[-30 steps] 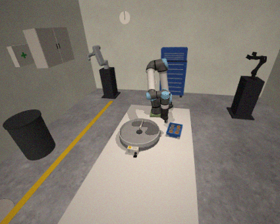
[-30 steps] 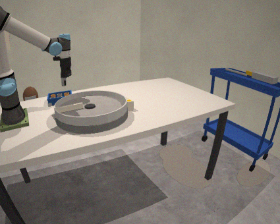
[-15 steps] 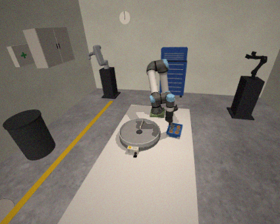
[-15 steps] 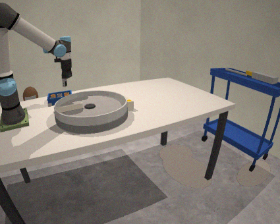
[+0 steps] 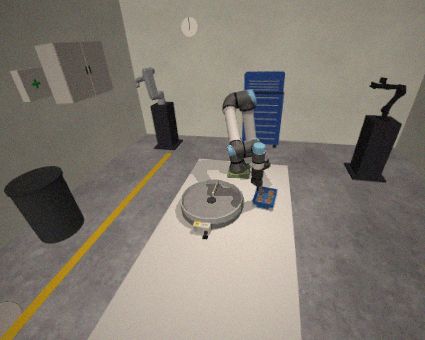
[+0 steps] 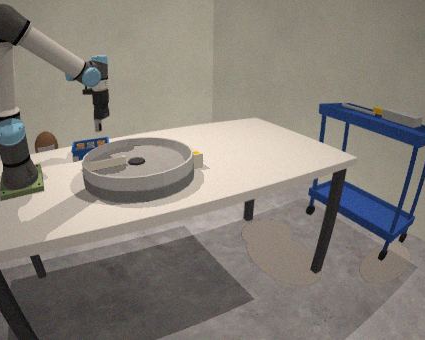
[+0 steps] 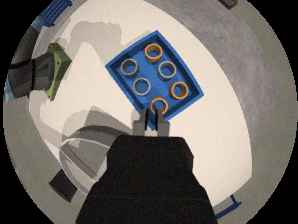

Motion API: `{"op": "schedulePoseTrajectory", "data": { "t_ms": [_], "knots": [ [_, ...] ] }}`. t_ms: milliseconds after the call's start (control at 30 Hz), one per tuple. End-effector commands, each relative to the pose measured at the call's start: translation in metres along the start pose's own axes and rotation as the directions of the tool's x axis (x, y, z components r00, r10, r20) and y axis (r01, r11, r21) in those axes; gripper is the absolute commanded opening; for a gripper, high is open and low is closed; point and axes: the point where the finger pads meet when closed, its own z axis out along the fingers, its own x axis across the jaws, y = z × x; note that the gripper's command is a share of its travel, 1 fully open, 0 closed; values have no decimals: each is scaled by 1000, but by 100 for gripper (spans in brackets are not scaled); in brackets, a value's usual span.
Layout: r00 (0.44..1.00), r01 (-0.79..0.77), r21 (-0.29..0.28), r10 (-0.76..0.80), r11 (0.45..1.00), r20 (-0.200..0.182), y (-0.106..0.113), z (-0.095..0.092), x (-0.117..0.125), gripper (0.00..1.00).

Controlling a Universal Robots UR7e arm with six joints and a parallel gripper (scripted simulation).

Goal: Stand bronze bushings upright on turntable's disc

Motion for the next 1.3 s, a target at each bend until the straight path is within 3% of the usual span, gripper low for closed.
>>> {"op": "schedulePoseTrajectory", "data": {
  "t_ms": [0, 600, 1033, 1267],
  "knots": [
    [1000, 0, -1, 0, 1000, -1, 0, 0, 0, 36],
    [1000, 0, -1, 0, 1000, -1, 0, 2, 0, 36],
    [1000, 0, -1, 0, 1000, -1, 0, 53, 1, 36],
    [1000, 0, -1, 0, 1000, -1, 0, 60, 1, 36]
  ]
}}
